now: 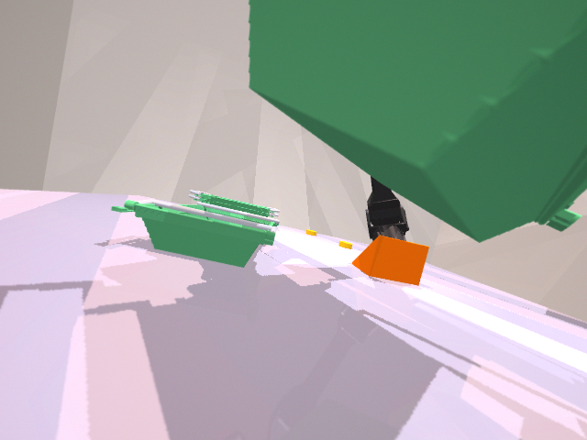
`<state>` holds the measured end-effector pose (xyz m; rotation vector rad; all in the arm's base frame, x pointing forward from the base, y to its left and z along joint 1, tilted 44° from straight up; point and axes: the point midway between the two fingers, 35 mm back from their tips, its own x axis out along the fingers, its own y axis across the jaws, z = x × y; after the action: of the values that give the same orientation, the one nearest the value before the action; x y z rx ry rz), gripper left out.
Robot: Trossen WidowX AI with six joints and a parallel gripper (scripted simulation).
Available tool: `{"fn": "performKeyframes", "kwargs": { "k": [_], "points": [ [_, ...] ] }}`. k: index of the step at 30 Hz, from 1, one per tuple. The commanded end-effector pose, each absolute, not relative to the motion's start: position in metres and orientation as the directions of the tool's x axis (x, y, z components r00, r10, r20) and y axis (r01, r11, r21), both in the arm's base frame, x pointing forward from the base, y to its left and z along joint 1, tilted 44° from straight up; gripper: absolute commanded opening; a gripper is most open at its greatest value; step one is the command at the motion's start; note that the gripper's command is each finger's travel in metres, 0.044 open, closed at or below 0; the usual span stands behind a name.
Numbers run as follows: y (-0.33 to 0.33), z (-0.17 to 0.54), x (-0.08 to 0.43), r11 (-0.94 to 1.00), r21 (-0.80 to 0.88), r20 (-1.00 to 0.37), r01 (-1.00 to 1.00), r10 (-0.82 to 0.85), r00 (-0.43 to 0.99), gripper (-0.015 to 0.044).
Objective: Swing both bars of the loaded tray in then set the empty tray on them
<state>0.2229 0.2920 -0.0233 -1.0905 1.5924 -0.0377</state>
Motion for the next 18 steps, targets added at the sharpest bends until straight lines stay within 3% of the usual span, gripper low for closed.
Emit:
{"fn": "performKeyframes", "kwargs": {
  "k": [1,18],
  "points": [
    [0.293,-0.008,0.228,0.628,-0.568,-0.776,-0.533,-0.624,0.091,0.0],
    [0.276,0.012,0.246,0.736,-0.621,-0.778,-0.268,-0.62,0.099,0.0]
  ]
}}
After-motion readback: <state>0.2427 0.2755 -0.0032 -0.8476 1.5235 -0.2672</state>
